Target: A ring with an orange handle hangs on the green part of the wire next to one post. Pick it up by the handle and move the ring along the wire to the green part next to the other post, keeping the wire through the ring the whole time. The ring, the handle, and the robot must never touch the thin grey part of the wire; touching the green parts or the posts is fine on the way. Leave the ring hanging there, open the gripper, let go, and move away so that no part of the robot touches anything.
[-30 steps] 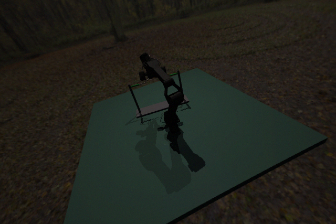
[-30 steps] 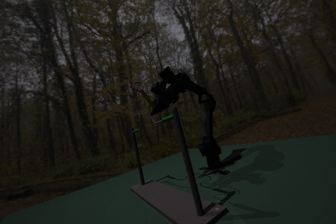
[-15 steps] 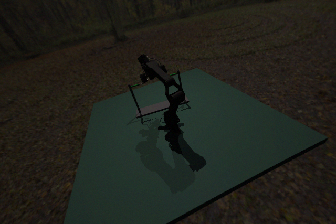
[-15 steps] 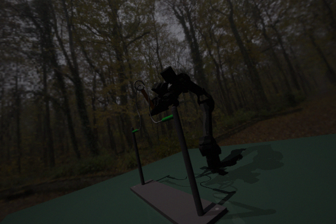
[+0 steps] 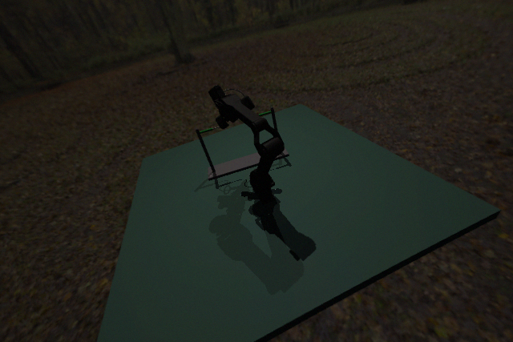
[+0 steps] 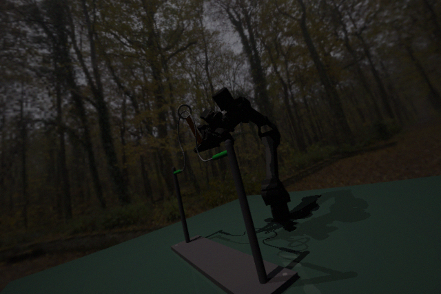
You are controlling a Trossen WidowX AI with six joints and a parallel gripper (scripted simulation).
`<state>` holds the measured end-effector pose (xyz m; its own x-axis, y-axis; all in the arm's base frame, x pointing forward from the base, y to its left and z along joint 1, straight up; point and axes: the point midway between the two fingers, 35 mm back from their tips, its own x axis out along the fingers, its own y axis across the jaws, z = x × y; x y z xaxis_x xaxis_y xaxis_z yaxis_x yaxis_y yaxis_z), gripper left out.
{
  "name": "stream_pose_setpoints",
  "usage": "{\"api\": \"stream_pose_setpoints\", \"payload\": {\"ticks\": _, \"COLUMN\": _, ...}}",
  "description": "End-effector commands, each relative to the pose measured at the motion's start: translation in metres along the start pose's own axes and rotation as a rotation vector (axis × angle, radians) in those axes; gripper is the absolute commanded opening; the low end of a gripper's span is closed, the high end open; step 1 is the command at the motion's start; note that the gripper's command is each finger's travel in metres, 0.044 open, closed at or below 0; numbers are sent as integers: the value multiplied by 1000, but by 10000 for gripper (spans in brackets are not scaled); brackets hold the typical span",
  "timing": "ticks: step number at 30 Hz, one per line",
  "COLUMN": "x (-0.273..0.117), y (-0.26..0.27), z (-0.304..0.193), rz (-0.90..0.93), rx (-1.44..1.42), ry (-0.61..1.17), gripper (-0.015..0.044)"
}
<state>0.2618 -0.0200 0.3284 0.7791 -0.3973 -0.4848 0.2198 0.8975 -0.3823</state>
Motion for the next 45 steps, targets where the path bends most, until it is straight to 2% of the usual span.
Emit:
{"api": "stream_pose_setpoints", "payload": {"ticks": 1, "x": -1, "y": -3, "z": 1, "rz": -36, "rx": -50, "ry": -13, "gripper": -150}}
{"api": "stream_pose_setpoints", "payload": {"ticks": 45, "x": -3, "y": -26, "z": 8, "rz": -377, "rx": -546, "ry": -84, "gripper": -150}}
